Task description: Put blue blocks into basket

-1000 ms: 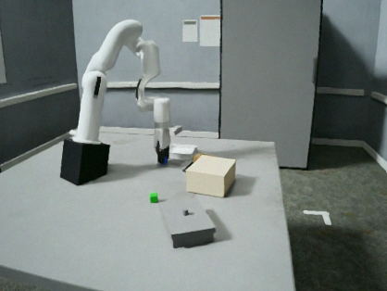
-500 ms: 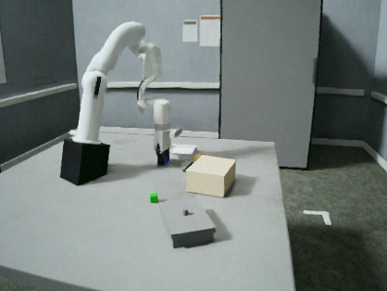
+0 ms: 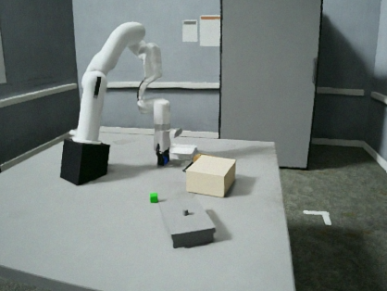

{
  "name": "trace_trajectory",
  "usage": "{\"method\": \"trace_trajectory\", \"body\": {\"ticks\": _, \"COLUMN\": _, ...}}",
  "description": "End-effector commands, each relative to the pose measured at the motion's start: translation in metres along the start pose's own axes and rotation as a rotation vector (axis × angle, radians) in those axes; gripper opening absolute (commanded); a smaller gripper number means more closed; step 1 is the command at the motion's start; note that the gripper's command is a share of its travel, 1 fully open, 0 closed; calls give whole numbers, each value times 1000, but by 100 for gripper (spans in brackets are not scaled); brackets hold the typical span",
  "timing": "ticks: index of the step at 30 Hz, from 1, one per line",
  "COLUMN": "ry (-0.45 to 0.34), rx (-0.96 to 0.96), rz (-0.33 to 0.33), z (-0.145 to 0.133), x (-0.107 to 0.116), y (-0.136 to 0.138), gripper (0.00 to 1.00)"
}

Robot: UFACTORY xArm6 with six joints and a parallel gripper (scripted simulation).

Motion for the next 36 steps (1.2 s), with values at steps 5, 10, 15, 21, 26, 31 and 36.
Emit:
{"method": "trace_trajectory", "body": {"ticks": 5, "ry": 2, "rx": 0, "rz": 1, "z": 1, "x": 0, "y": 0, "gripper": 0}}
{"method": "trace_trajectory", "body": {"ticks": 10, "ry": 2, "rx": 0, "rz": 1, "z": 1, "x": 0, "y": 0, "gripper": 0}}
{"method": "trace_trajectory", "body": {"ticks": 15, "ry": 2, "rx": 0, "rz": 1, "z": 1, "x": 0, "y": 0, "gripper": 0}}
{"method": "trace_trajectory", "body": {"ticks": 21, "ry": 2, "rx": 0, "rz": 1, "z": 1, "x": 0, "y": 0, "gripper": 0}}
{"method": "trace_trajectory", "body": {"ticks": 26, "ry": 2, "rx": 0, "rz": 1, "z": 1, "x": 0, "y": 0, "gripper": 0}}
{"method": "trace_trajectory", "body": {"ticks": 31, "ry": 2, "rx": 0, "rz": 1, "z": 1, "x": 0, "y": 0, "gripper": 0}}
{"method": "trace_trajectory", "body": {"ticks": 36, "ry": 2, "rx": 0, "rz": 1, "z": 1, "x": 0, "y": 0, "gripper": 0}}
Point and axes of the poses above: the point where the finger pads meet when closed, its own x axis back along the fingers, its own y axis across the jaws, z = x × y, the point moved 4 cm from there along x, back along the fingers, and after that the axes turned 10 degrees about x, right-handed, at the moved point
